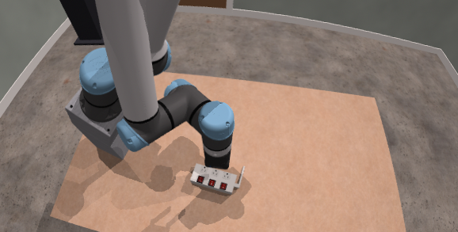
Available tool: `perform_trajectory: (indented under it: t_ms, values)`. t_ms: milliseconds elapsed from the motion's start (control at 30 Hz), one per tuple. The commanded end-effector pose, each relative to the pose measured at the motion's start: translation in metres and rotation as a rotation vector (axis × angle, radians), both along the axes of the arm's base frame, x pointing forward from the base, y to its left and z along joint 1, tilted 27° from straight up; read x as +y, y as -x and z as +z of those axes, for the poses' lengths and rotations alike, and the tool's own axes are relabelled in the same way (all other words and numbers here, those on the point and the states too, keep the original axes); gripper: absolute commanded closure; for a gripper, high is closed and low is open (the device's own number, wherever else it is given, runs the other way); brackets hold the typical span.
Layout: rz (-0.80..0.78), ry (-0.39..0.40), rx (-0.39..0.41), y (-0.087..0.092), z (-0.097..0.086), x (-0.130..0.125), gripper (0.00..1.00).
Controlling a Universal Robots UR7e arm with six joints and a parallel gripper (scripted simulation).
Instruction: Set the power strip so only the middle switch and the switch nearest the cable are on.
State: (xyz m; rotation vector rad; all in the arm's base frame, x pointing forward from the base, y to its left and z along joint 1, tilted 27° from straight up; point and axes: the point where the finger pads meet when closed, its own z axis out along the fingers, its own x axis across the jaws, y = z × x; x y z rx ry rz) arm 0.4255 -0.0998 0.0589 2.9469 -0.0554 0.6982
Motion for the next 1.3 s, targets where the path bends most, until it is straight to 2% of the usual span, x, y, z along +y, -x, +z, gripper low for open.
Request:
perform_trajectory:
  t_ms: [0, 733, 1000, 1267]
  values:
    - [0.009, 0.003, 0.005, 0.001, 0.003, 0.001, 0.0]
    - [-0.026, -0.015, 0.0, 0.0, 0.001, 0.001, 0.0]
    - [-0.117, -0.061, -0.012, -0.002, -0.002, -0.001, 0.0]
    - [-0.336, -0.17, -0.041, -0.007, -0.011, -0.007, 0.0]
